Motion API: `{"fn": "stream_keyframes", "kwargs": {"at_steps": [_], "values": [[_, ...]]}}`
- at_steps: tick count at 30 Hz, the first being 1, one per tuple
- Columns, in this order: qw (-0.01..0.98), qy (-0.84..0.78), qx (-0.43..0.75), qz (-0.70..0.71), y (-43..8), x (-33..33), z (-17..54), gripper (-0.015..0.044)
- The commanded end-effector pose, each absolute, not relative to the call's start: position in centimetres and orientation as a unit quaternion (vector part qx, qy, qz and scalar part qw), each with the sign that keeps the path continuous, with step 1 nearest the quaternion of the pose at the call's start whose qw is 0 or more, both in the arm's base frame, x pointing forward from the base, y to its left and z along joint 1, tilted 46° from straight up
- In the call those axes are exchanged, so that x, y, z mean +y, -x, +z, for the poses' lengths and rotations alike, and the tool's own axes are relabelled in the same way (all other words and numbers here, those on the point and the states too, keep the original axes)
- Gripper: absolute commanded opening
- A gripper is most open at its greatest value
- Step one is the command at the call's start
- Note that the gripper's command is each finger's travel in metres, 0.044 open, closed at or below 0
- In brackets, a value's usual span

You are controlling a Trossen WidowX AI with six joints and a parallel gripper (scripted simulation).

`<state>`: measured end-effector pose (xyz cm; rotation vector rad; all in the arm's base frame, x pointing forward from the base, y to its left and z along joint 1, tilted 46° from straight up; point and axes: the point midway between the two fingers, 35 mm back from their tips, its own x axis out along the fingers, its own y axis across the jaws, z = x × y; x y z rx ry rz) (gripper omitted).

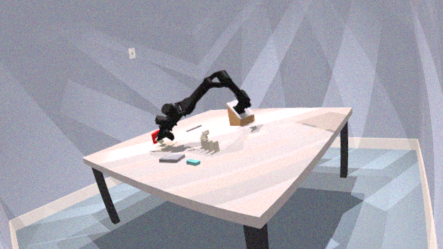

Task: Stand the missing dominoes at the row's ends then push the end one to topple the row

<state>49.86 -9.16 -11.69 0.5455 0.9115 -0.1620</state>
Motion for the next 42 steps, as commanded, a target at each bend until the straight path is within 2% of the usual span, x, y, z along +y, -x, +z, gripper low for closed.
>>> {"fn": "stream_keyframes", "kwargs": {"at_steps": [1, 22, 42], "values": [[0.869, -0.265, 0.408, -0.092, -49.5, -8.9, -11.5, 0.003], [0.906, -0.303, 0.262, -0.137, -47.3, -7.8, -8.6, 0.003], [0.912, -0.365, 0.107, -0.153, -43.0, -6.7, -3.3, 0.003]]}}
